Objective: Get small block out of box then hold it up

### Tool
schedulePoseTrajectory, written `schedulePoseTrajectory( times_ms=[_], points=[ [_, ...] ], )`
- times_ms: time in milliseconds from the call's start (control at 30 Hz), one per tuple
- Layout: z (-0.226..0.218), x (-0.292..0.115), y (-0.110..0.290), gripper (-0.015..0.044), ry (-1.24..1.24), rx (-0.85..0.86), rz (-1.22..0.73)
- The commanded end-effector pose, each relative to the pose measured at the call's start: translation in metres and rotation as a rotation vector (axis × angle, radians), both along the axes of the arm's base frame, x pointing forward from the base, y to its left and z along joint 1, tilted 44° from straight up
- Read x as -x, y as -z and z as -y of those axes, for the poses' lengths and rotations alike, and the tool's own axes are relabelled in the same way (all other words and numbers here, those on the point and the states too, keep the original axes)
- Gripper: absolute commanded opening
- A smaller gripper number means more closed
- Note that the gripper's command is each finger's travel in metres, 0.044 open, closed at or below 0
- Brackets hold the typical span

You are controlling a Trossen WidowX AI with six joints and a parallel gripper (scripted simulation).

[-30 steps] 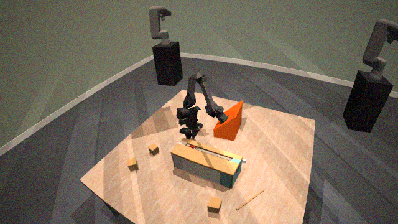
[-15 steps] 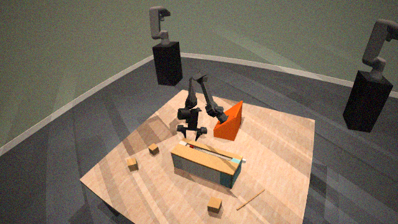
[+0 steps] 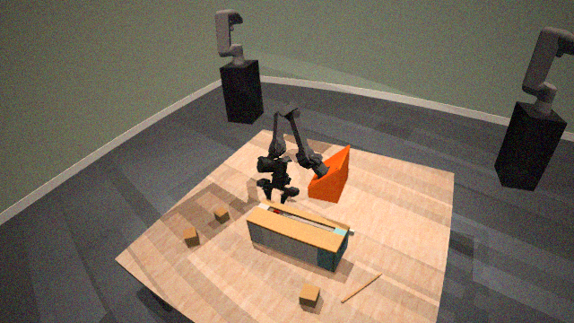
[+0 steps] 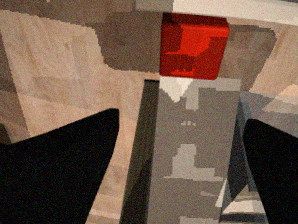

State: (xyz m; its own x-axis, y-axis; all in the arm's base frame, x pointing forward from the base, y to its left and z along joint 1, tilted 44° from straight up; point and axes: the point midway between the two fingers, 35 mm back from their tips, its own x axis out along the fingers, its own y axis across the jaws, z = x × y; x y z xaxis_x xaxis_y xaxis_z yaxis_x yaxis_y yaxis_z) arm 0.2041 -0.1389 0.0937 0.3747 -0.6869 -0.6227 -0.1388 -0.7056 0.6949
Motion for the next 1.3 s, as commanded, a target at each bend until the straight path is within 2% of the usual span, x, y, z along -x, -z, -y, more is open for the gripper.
schedulePoseTrajectory(
  times_ms=[0, 1267],
  points=[
    [0.001, -0.001, 0.001, 0.0285, 0.006, -0.006, 0.014],
    [0.040, 0.001, 0.045, 0.0285, 0.006, -0.003, 0.013]
  ],
)
